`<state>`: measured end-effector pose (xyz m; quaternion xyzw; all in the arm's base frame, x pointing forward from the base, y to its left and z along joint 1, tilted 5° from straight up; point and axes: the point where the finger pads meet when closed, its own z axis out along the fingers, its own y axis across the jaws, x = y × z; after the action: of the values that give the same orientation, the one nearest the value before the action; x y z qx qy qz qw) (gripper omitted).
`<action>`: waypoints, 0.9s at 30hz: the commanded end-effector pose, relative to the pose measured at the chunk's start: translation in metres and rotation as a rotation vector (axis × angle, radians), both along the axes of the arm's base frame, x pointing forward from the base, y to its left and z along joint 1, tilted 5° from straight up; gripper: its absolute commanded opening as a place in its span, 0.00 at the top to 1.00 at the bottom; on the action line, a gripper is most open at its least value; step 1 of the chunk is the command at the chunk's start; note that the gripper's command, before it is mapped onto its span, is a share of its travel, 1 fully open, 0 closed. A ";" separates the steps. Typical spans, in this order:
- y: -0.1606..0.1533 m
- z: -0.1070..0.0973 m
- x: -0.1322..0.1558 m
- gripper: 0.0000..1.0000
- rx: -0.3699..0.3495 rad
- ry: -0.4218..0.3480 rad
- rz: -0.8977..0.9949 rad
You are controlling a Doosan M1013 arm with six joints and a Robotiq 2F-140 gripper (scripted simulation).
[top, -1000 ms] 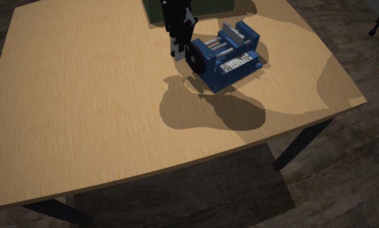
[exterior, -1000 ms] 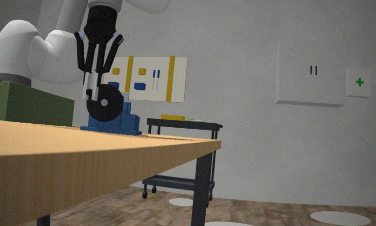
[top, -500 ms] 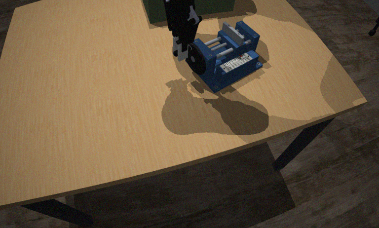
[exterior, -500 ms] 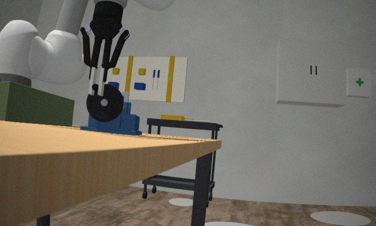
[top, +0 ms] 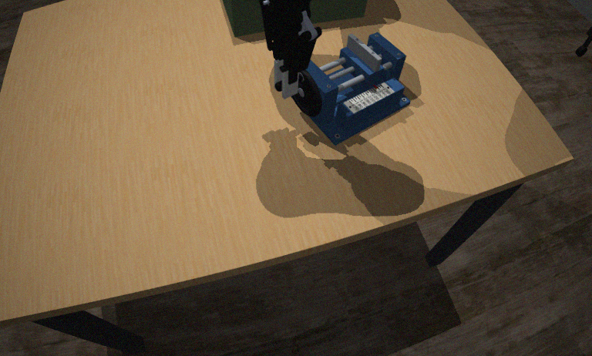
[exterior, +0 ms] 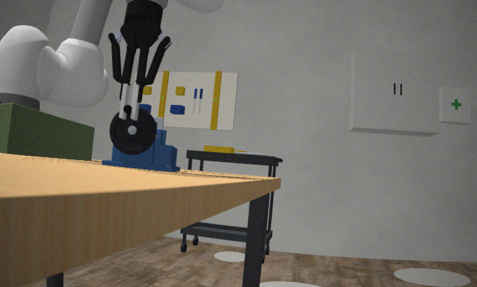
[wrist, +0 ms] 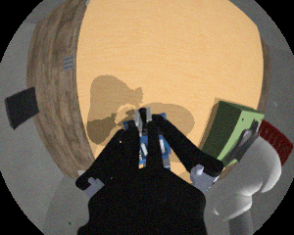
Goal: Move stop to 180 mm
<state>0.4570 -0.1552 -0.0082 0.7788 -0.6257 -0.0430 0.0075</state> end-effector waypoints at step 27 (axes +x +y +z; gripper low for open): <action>0.003 -0.001 0.011 0.96 0.000 -0.002 -0.001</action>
<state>0.4678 -0.1528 -0.0094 0.7787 -0.6259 -0.0427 0.0072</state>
